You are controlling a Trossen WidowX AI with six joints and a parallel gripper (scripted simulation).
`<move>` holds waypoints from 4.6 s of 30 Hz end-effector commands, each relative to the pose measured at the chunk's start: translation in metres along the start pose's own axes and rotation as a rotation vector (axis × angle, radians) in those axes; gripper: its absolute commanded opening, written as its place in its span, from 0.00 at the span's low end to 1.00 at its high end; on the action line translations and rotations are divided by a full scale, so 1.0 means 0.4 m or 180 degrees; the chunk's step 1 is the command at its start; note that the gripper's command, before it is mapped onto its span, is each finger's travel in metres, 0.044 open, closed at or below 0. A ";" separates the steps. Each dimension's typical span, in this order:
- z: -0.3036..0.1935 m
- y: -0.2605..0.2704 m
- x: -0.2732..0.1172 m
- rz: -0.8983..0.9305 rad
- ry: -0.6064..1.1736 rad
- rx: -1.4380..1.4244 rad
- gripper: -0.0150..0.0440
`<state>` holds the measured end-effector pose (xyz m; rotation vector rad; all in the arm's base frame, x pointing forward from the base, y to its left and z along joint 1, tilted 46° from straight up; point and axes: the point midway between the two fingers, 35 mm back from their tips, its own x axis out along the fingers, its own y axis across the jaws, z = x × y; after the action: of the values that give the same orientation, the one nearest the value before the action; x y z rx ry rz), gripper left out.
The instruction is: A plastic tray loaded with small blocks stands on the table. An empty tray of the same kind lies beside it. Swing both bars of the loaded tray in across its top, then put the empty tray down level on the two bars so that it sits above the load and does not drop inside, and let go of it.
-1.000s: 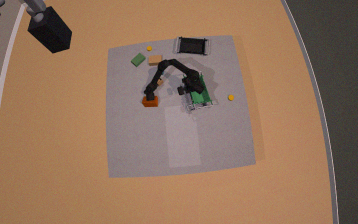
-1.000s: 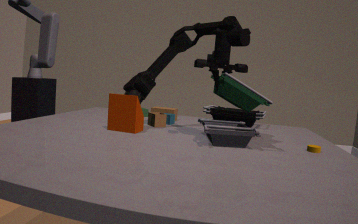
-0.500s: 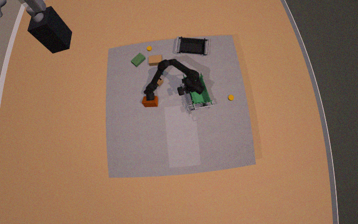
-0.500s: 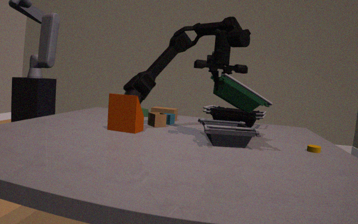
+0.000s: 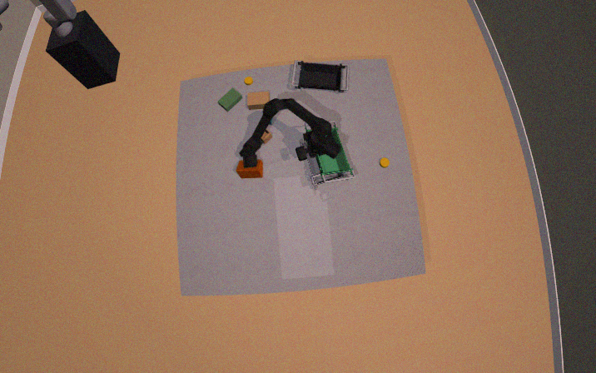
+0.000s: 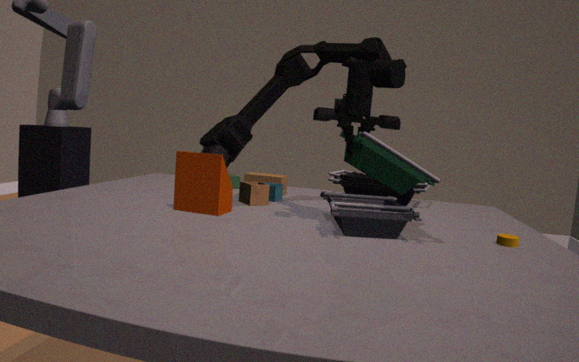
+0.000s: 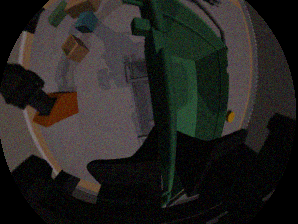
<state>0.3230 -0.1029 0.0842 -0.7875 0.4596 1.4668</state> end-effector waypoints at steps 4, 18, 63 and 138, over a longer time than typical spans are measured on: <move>-0.002 -0.003 0.016 -0.0076 0.0012 0.0021 0.25; -0.001 -0.001 0.070 -0.0078 0.0007 0.0019 0.25; 0.000 0.038 0.115 -0.0077 0.0003 0.0020 0.25; 0.000 0.054 0.145 -0.0077 0.0002 0.0020 0.25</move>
<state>0.3128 -0.0714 0.0468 -0.7956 0.4327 1.4099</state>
